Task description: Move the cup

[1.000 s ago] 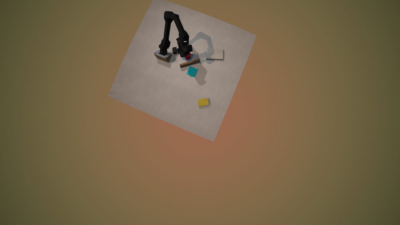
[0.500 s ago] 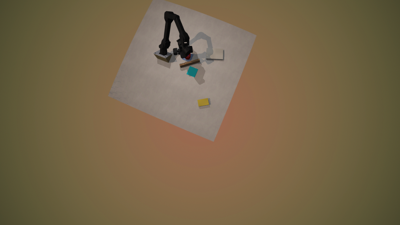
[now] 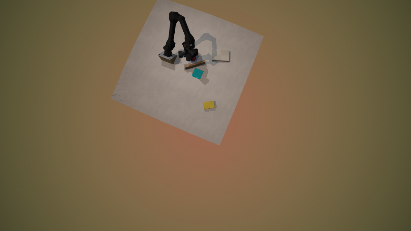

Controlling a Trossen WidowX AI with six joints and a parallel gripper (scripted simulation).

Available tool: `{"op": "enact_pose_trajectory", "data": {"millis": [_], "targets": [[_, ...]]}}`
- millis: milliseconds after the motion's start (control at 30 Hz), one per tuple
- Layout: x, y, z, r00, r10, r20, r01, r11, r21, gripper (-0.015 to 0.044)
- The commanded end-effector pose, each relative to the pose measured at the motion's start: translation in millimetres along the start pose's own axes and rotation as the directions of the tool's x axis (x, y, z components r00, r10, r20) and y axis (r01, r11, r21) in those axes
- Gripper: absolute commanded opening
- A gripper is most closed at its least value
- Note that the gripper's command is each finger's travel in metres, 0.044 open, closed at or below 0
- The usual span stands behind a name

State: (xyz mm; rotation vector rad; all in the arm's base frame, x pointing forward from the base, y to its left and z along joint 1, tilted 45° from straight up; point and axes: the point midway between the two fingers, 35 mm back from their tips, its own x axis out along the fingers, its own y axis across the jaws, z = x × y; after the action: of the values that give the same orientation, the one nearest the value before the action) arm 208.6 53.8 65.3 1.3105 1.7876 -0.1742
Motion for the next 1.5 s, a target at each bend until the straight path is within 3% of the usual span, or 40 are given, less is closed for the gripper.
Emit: {"op": "enact_pose_trajectory", "data": {"millis": [0, 433, 533, 867, 1467], "targets": [[7, -1, -1, 1.0, 0.003, -0.005, -0.003, 1.0, 0.005, 0.0148], [22, -1, -3, 1.0, 0.004, -0.009, -0.004, 1.0, 0.005, 0.0148], [20, -1, -2, 1.0, 0.001, -0.005, -0.001, 1.0, -0.001, 0.0069], [20, -1, -2, 1.0, 0.001, -0.005, -0.001, 1.0, -0.001, 0.0002], [-19, 2, 2, 1.0, -0.001, 0.001, 0.001, 1.0, 0.004, 0.0]]}}
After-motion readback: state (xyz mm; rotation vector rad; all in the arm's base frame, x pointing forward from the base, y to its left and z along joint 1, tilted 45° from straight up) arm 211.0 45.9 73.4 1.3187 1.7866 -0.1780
